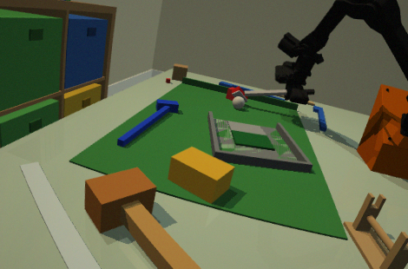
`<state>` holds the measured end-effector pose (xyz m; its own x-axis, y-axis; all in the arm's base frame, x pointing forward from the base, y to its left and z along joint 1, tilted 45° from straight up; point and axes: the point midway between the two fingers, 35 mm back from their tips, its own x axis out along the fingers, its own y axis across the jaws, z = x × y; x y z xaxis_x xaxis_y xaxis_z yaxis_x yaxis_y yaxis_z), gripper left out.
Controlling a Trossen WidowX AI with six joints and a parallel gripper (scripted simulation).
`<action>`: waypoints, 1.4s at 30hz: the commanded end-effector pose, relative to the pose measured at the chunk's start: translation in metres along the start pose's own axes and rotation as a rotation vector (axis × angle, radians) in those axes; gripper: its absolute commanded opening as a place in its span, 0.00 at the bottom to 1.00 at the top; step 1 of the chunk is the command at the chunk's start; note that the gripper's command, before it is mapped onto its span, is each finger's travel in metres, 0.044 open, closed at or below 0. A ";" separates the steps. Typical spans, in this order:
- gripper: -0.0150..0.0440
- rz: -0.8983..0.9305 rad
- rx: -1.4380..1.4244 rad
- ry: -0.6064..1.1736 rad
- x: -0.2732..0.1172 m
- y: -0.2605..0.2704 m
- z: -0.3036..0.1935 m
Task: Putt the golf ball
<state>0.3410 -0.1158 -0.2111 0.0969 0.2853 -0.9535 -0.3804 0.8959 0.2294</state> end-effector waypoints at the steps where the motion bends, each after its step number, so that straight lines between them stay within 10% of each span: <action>1: 0.25 -0.010 0.003 -0.010 0.003 -0.004 0.003; 25: 0.25 -0.003 0.005 -0.009 0.005 -0.002 0.002; 42: 0.25 -0.003 0.005 -0.007 -0.063 0.106 0.004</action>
<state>0.2991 -0.0345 -0.1330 0.0969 0.2903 -0.9520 -0.3888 0.8915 0.2323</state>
